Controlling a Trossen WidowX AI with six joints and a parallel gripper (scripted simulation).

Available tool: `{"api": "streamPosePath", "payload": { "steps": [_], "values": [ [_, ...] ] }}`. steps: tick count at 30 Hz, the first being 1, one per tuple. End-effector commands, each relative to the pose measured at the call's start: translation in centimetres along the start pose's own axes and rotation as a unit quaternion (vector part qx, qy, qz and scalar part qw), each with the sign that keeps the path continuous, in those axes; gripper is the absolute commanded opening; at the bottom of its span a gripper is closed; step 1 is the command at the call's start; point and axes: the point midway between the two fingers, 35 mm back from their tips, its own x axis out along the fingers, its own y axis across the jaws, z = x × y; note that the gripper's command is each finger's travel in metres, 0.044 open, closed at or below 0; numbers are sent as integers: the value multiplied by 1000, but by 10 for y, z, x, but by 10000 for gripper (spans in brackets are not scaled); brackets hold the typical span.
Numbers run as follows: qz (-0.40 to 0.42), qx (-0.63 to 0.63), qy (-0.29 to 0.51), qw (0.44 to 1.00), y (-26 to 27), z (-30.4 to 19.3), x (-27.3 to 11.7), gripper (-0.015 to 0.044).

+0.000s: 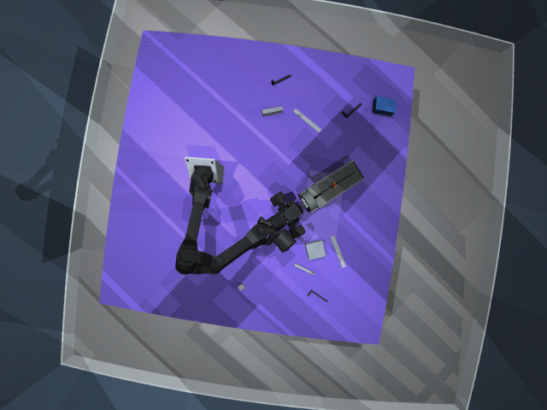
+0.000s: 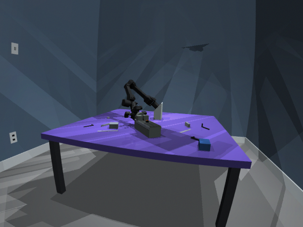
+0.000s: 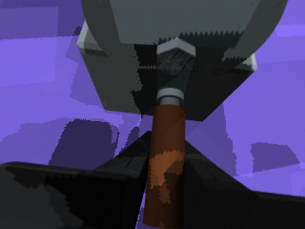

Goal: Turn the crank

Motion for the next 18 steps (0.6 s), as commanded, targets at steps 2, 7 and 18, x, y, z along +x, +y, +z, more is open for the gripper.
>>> {"api": "streamPosePath", "payload": {
  "steps": [2, 7, 18],
  "values": [
    [12, -1, 1, 1000, 9, -1, 1, 0],
    [12, -1, 1, 1000, 10, -1, 0, 0],
    [12, -1, 1, 1000, 11, 0, 0, 0]
  ]
}}
